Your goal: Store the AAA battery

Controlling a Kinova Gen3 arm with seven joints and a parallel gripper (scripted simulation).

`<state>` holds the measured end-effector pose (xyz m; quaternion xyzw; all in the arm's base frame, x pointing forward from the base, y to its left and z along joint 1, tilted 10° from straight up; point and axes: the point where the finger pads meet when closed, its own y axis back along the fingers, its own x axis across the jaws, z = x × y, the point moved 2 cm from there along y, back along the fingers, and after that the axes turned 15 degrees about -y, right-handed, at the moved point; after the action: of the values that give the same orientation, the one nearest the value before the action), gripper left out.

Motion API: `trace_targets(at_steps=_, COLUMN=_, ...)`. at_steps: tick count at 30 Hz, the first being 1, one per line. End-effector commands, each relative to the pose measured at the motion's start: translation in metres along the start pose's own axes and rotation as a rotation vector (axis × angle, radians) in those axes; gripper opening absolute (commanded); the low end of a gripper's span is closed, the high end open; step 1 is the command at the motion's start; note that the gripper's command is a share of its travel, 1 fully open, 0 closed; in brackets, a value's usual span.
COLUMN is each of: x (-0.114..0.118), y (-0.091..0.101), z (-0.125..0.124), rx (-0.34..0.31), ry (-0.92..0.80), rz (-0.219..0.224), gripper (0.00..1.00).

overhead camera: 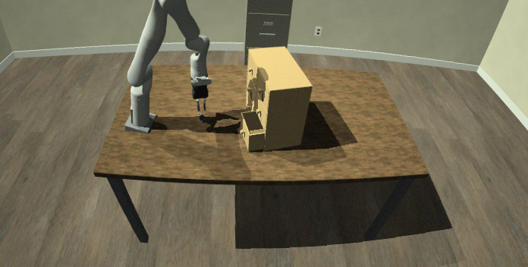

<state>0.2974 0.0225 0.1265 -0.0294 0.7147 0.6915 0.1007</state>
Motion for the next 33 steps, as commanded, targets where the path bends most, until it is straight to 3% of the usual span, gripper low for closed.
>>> trace_targets(at_steps=1, x=0.002, y=-0.003, z=0.003, rx=-0.003, ry=0.007, rz=0.006, gripper=0.54)
trace_targets(at_steps=15, x=0.002, y=-0.025, z=0.003, rx=-0.003, ry=0.007, rz=0.006, gripper=0.54)
trace_targets(at_steps=33, x=0.002, y=-0.037, z=0.003, rx=-0.003, ry=0.008, rz=0.006, gripper=0.54)
